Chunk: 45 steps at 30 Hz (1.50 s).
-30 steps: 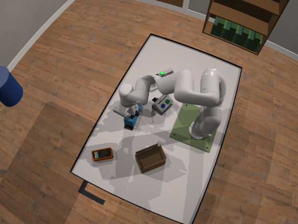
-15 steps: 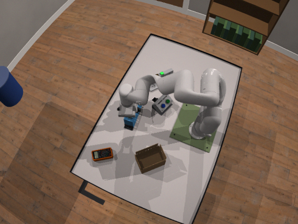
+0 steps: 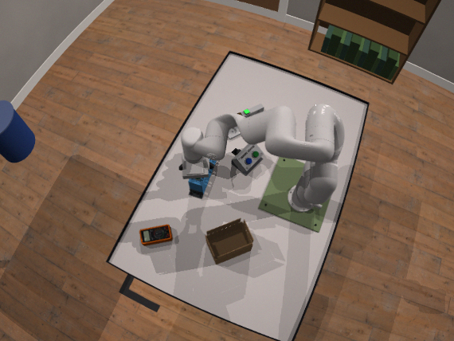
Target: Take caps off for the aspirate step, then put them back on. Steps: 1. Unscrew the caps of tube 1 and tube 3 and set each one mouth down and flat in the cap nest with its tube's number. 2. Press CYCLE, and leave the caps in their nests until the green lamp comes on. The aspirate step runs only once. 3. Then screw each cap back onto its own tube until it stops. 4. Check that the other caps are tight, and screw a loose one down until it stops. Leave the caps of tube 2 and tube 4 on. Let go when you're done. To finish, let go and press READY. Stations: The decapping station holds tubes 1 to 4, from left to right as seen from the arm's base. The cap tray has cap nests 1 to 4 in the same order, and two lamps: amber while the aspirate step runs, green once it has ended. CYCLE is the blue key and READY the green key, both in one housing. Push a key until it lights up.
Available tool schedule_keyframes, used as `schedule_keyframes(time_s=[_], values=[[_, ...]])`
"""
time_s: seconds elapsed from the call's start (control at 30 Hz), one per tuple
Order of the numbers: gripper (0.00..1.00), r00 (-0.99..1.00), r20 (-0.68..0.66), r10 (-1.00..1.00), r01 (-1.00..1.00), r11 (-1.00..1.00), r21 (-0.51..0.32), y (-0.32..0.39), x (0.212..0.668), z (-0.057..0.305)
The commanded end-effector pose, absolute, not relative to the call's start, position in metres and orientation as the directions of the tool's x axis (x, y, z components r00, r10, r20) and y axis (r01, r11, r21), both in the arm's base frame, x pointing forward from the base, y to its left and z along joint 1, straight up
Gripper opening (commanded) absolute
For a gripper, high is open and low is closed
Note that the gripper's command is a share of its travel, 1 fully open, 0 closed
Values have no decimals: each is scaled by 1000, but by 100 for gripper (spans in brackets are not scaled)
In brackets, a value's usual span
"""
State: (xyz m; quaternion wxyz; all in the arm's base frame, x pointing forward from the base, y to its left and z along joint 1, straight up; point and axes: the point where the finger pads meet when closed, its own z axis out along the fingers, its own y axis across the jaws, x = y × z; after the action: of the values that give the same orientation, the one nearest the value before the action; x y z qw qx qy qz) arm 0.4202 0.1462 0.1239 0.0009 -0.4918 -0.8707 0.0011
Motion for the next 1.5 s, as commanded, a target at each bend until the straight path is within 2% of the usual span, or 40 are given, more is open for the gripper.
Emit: schedule_keyframes(time_s=[0.0, 0.2, 0.6, 0.73, 1.03, 1.33, 1.37, 1.47], values=[[0, -517, 2, 856, 856, 517, 1, 147, 421, 125], [0, -517, 2, 856, 856, 517, 1, 147, 421, 125], [0, -143, 2, 990, 990, 143, 0, 147, 421, 125], [0, -77, 3, 997, 997, 77, 0, 147, 421, 125], [0, 222, 2, 975, 975, -222, 0, 147, 421, 124], [0, 240, 2, 971, 971, -240, -1, 147, 421, 124], [46, 240, 2, 971, 971, -240, -1, 147, 421, 124], [46, 240, 2, 971, 971, -240, -1, 147, 421, 124]])
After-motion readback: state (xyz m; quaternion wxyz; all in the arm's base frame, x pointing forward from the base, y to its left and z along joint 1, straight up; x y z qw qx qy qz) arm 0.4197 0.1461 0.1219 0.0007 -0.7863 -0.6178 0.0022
